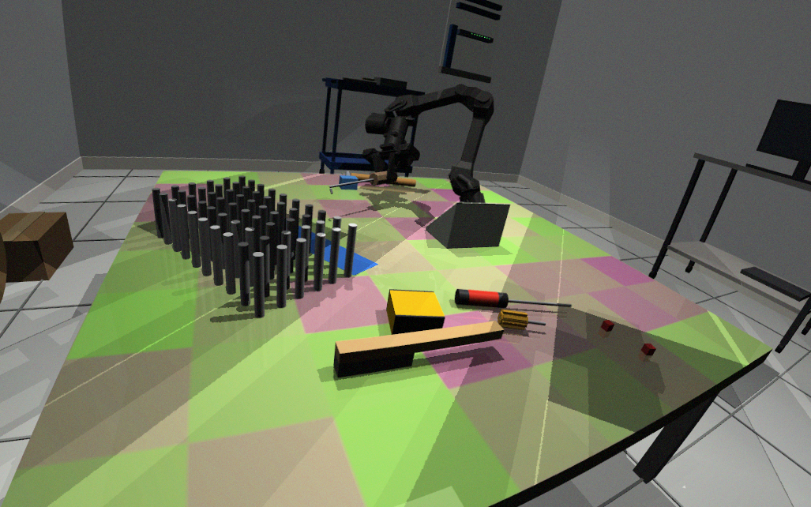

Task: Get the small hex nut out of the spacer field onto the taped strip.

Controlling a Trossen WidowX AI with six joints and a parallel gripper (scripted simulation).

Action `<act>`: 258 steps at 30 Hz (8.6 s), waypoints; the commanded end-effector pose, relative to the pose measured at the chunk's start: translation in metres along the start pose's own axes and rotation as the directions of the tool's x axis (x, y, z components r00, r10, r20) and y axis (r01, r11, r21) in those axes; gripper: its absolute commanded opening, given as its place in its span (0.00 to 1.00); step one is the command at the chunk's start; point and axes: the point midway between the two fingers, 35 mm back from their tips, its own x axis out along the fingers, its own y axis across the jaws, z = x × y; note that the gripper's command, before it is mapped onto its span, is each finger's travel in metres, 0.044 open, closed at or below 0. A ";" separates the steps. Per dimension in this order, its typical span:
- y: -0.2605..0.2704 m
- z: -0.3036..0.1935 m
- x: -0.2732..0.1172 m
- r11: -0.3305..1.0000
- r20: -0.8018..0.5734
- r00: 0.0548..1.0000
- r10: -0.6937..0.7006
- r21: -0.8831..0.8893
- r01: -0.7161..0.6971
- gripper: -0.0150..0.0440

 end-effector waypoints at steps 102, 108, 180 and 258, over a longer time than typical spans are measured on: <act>-0.066 -0.067 0.144 0.903 -0.062 0.940 0.335 -0.263 -0.340 0.25; -0.066 -0.066 0.146 0.902 -0.063 0.939 0.337 -0.264 -0.341 0.25; -0.066 -0.091 0.165 0.903 -0.064 0.940 0.335 -0.264 -0.340 0.25; -0.067 -0.124 0.187 0.903 -0.066 0.940 0.335 -0.262 -0.340 0.25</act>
